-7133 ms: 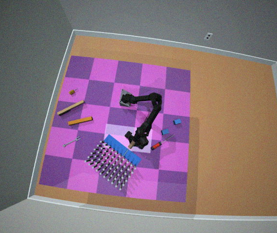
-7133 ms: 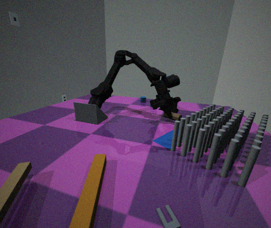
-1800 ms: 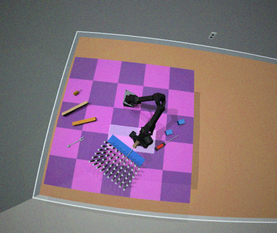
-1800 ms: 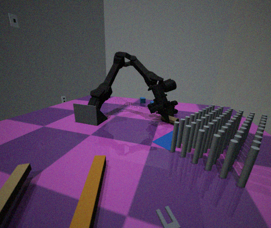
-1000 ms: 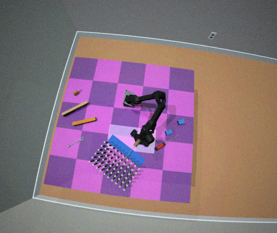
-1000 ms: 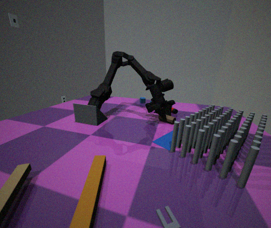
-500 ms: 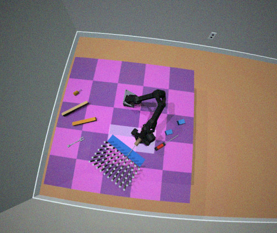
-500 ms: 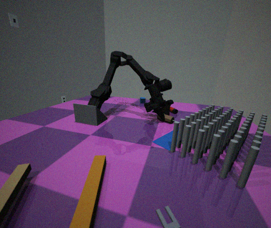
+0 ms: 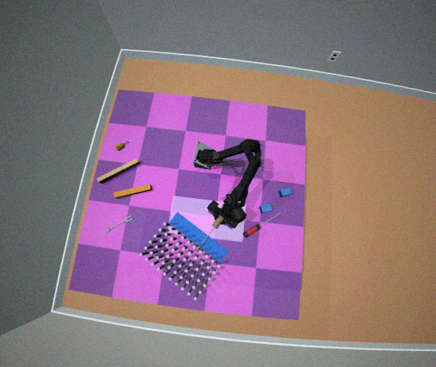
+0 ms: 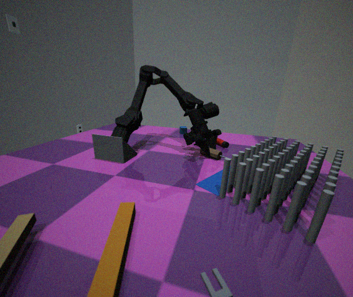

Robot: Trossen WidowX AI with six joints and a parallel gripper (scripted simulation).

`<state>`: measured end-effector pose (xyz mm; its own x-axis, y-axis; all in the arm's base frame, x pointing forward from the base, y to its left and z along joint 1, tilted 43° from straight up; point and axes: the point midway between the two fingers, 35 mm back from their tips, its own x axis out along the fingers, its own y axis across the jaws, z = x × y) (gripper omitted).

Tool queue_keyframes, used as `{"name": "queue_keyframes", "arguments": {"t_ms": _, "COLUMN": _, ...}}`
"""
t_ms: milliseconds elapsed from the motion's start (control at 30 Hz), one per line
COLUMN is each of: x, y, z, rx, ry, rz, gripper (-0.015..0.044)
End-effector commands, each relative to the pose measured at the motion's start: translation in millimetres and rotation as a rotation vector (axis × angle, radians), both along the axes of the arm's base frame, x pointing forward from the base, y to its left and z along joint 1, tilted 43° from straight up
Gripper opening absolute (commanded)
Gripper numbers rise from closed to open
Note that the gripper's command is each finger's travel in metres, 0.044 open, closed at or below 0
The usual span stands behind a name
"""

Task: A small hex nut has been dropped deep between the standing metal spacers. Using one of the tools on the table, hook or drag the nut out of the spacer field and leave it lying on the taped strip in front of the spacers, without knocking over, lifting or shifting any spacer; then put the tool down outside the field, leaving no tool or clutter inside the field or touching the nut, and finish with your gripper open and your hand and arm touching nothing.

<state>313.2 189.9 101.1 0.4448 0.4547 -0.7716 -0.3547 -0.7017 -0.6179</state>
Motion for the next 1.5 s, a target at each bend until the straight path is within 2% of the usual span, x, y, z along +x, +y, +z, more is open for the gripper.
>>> {"name": "queue_keyframes", "arguments": {"t_ms": 0, "x": -3.5, "y": 0.7, "z": 1.8, "rx": 0.003, "ry": 0.000, "rz": -0.001, "gripper": 0.0000}}
{"name": "queue_keyframes", "arguments": {"t_ms": 1467, "x": -32.3, "y": 7.2, "z": 11.4, "rx": 0.004, "ry": 0.002, "rz": -0.001, "gripper": 0.0000}}
